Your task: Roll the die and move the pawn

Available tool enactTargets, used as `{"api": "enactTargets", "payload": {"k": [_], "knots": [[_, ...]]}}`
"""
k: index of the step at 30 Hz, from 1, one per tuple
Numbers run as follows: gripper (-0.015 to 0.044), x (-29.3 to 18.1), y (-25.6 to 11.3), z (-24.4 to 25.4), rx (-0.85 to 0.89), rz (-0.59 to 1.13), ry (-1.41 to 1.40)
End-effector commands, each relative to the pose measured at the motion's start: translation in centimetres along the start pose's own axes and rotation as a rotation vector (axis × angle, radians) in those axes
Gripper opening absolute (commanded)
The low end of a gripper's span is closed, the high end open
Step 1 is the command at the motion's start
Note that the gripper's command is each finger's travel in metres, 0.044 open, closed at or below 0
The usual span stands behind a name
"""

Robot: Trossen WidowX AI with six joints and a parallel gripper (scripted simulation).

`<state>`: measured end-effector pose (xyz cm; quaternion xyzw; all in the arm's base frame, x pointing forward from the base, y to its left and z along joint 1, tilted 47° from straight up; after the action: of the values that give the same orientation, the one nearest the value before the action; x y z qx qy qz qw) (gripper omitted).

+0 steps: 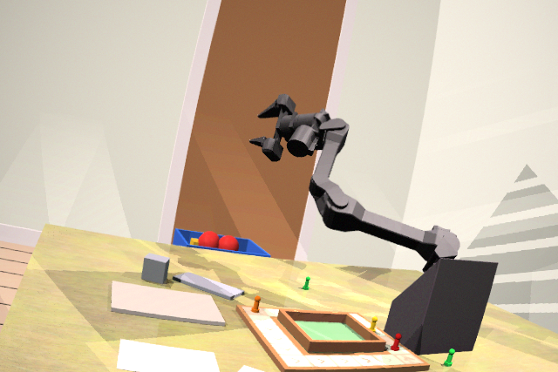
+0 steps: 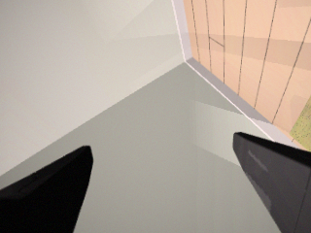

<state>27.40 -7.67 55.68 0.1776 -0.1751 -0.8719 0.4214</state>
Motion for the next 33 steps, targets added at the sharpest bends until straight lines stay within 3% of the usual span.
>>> {"api": "enactTargets", "payload": {"k": [1, 5, 11, 18, 33], "knots": [[0.0374, 0.1, 0.0, 0.2, 0.006, -0.002, 0.006], [0.0275, 2.5, -1.2, 4.2, 0.136, -0.030, 0.117], [0.0275, 6.3, -4.6, 10.9, 0.380, -0.046, 0.286], [0.0275, 8.5, -8.2, 15.4, 0.565, -0.027, 0.379], [0.0275, 11.6, -25.3, 26.7, 1.187, 0.208, 0.605]]}}
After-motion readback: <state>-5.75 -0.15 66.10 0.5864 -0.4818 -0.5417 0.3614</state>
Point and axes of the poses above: the point midway between the two fingers, 35 mm back from their tips, its own y axis out along the fingers, its own z axis across the jaws, x = y × z, the point moved 6 cm from there along -y, back along the fingers, and after that the axes turned 13 degrees about y, right-handed, at the moved point
